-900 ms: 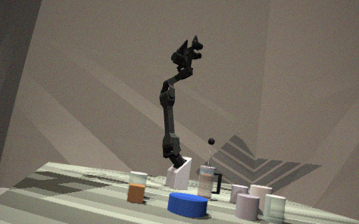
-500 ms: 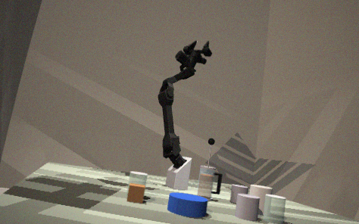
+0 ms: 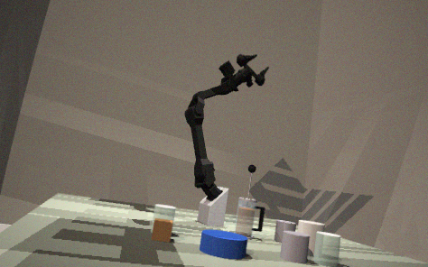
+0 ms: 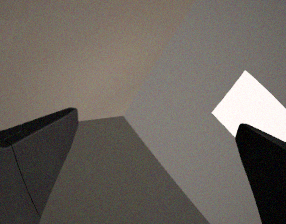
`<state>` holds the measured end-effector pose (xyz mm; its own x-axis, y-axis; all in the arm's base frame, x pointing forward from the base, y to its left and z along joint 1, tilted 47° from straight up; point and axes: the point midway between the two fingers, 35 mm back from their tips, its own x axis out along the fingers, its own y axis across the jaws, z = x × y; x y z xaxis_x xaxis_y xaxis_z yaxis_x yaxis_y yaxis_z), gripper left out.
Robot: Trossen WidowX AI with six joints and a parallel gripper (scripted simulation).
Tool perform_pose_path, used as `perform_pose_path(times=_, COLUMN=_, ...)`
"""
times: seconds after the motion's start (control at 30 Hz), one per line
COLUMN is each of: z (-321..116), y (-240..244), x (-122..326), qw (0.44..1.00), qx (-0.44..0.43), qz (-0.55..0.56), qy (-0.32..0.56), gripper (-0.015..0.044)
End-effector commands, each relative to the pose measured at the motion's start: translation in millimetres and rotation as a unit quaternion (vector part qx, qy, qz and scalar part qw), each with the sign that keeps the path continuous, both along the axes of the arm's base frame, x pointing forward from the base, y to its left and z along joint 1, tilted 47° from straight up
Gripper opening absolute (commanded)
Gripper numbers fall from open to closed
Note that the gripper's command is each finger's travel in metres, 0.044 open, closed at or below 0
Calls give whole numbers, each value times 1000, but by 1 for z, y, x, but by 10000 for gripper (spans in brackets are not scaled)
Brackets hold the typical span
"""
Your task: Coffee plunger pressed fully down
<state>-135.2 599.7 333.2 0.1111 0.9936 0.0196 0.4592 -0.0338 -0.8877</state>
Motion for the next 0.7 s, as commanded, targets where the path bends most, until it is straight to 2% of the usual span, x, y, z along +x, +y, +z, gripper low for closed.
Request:
perform_pose_path(times=0.0, z=-52, y=-21, x=56, qw=979, qx=-78, qz=-96, qy=162, gripper=440)
perform_pose_path(times=0.33, z=-105, y=-60, x=114, qw=918, qx=-115, qz=-226, qy=306, gripper=440)
perform_pose_path(times=0.67, z=-148, y=-118, x=168, qw=825, qx=-99, qz=-372, qy=415, gripper=440)
